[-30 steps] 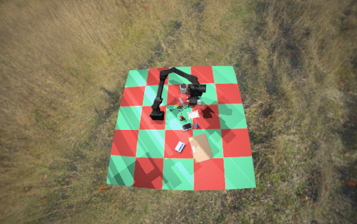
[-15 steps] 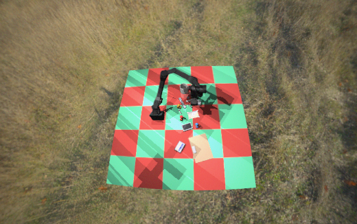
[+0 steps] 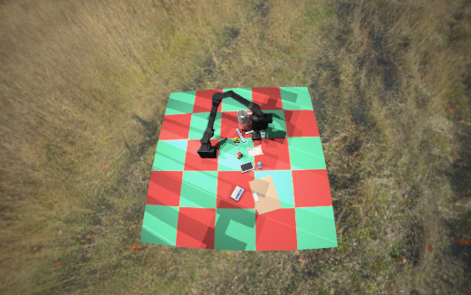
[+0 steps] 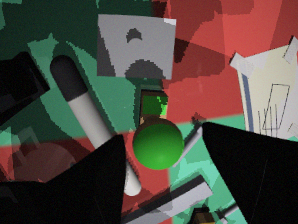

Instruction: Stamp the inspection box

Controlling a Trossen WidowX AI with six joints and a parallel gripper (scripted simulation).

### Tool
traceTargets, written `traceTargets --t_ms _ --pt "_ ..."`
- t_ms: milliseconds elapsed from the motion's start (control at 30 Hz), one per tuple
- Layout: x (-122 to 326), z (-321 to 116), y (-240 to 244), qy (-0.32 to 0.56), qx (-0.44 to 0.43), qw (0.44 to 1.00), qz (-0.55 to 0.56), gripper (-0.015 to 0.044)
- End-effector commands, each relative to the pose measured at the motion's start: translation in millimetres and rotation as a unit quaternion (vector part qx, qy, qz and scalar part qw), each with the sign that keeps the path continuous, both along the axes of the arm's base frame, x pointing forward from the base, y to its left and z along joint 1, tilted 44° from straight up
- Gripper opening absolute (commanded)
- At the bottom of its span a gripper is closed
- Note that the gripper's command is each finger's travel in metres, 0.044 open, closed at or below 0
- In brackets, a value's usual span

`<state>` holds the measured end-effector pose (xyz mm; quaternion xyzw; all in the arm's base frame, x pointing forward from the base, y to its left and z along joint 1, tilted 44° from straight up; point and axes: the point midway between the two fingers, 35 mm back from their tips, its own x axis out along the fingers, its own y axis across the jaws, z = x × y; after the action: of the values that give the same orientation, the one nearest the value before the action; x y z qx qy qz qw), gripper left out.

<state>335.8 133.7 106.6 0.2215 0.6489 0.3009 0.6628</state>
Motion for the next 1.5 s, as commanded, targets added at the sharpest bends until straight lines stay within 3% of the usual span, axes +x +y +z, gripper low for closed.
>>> traceTargets --t_ms 0,567,700,1000,1067,1467 --pt "-2.3 -5.0 6.4 0.004 0.003 1.000 0.001 0.0223" --pt "-4.1 -17.8 22.0 0.005 0.005 1.000 0.001 0.0223" --pt "-2.4 -16.3 20.2 0.001 0.002 1.000 0.001 0.0118" --pt "-2.4 -16.3 20.2 0.001 0.002 1.000 0.001 0.0058" --pt "-2.3 -16.1 20.0 0.001 0.002 1.000 0.001 0.0006" --pt "-1.4 -12.2 16.0 0.001 0.001 1.000 0.001 0.0000"
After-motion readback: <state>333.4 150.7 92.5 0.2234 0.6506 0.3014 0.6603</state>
